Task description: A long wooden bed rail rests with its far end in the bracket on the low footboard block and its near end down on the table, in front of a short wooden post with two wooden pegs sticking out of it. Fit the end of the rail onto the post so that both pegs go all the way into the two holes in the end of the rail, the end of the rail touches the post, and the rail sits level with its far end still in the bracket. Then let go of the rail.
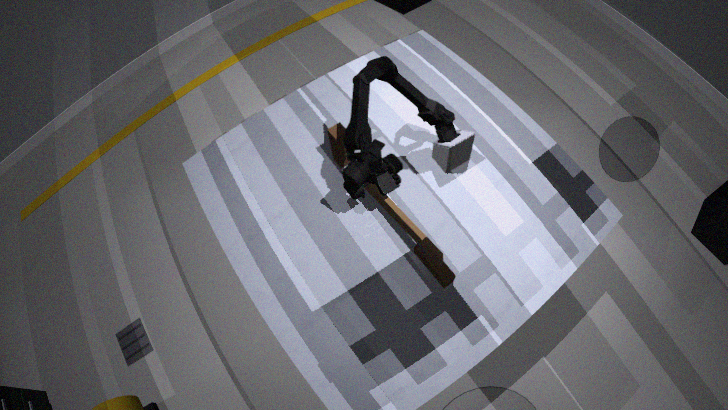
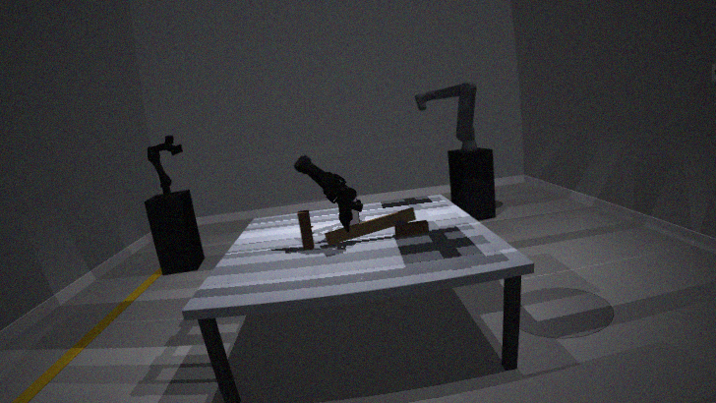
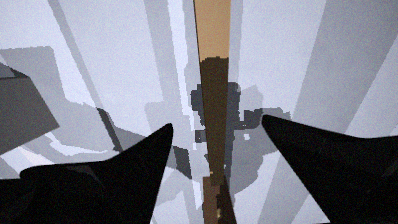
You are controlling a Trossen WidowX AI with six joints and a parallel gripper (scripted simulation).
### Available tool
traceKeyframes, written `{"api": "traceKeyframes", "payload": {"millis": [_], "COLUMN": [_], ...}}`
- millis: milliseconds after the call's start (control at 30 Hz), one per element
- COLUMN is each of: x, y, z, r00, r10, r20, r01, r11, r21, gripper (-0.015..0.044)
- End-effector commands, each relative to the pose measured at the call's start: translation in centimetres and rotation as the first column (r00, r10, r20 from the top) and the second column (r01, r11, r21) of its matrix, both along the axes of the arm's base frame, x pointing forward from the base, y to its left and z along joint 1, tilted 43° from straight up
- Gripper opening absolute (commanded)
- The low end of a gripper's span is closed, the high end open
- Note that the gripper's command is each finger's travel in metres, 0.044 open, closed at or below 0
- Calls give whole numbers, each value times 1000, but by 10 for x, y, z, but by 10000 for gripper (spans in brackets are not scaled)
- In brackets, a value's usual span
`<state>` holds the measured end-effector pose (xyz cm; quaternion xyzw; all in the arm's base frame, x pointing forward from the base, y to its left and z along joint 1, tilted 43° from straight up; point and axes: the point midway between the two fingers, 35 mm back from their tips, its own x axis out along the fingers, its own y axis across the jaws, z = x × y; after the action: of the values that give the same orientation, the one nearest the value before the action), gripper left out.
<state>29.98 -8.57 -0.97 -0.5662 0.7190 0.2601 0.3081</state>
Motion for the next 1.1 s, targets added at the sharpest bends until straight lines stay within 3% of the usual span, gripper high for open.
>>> {"api": "traceKeyframes", "payload": {"millis": [0, 767, 1067], "x": [-2, -9, -9], "y": [-4, -26, -26], "z": [-5, -29, -29], "r00": [1000, 1000, 1000], "r10": [9, 10, 10], "r20": [-7, -9, -9], "r01": [-9, -10, -10], "r11": [1000, 1000, 1000], "r21": [-3, -6, -6], "gripper": [440, 440, 204]}}
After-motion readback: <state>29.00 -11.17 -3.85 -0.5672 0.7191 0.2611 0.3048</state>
